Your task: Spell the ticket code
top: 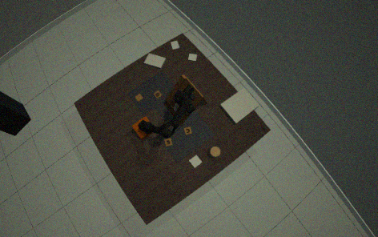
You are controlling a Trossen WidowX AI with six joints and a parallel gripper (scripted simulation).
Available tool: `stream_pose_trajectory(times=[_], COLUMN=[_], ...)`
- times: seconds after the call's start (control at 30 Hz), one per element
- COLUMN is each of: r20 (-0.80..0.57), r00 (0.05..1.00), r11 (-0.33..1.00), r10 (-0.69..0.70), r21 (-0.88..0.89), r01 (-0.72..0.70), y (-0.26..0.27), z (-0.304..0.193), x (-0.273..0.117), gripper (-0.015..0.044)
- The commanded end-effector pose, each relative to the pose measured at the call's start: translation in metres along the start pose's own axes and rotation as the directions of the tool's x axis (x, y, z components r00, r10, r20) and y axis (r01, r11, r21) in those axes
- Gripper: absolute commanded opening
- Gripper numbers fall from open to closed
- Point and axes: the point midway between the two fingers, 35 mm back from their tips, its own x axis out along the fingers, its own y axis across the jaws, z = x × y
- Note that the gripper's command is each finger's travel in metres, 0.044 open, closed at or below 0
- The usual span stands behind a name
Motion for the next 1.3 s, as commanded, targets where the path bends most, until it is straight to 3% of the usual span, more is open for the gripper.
stream_pose_trajectory(times=[0.0, 1.27], r20=[-0.001, -0.002], r00=[1.000, 1.000], r11=[1.000, 1.000], r10=[0.000, 0.000], r21=[0.003, 0.003], r01=[0.000, 0.000], y=[0.0018, 0.0087], z=[-0.0003, -0.0046], x=[0.0008, -0.0046], gripper=[0.0000, 0.0000])
